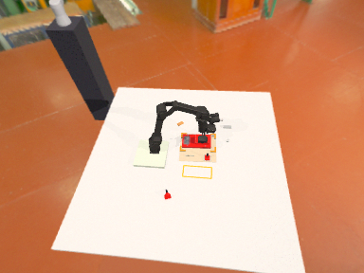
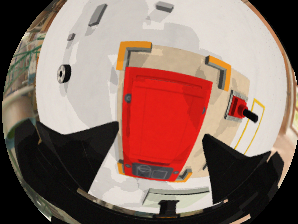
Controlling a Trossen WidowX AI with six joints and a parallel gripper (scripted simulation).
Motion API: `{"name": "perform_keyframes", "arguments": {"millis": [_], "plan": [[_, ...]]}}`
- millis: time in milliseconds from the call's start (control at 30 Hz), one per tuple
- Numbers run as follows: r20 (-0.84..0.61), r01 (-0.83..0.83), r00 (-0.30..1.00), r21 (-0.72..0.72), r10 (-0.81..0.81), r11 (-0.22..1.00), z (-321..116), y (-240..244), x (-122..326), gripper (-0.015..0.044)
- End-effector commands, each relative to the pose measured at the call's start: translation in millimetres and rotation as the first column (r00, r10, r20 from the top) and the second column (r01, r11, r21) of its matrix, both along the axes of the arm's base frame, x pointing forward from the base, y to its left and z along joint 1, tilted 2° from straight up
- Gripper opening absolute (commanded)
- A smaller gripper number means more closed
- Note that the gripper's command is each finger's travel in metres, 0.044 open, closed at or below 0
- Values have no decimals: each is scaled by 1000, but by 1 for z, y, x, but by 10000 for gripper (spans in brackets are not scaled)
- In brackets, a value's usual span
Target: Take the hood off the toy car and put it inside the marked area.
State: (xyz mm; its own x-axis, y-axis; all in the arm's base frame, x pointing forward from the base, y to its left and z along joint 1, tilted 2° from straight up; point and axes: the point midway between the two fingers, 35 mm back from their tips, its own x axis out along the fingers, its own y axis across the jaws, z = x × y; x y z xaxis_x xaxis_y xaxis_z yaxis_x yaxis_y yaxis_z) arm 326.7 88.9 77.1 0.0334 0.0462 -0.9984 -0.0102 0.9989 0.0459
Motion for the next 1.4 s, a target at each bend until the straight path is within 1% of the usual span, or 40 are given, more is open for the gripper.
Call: {"name": "perform_keyframes", "arguments": {"millis": [0,1367], "plan": [[-7,4,1000,-5,-4,1000,-4,0,0,440],[-7,4,1000,-5,-4,1000,-23,0,0,440]]}}
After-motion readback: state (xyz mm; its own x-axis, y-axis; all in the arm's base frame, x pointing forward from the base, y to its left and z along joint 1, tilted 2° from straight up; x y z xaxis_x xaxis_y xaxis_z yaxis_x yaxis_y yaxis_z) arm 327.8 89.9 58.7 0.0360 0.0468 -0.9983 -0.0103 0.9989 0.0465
